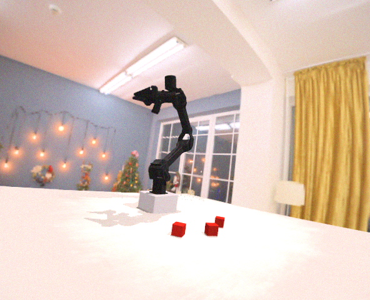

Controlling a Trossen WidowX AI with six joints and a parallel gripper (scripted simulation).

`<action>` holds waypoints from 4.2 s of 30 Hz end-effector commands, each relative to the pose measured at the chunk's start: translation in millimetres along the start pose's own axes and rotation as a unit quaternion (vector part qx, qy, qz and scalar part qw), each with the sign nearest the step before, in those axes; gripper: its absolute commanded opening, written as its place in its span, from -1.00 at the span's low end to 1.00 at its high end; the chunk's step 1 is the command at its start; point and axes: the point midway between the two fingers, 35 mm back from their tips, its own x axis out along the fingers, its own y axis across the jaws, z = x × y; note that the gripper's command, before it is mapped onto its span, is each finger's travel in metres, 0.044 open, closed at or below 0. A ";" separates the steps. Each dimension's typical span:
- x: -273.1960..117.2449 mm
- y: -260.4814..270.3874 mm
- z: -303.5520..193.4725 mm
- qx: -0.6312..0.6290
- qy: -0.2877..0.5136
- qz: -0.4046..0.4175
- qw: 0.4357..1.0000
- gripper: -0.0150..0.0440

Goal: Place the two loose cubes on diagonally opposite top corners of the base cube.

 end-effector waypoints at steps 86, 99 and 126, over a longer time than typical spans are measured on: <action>-165.5 -395.2 431.0 0.116 -0.629 -0.025 0.768 0.41; -162.0 -397.5 445.9 0.116 -0.629 -0.025 0.769 0.23; -176.0 -393.1 390.4 0.117 -0.629 -0.025 0.768 -0.14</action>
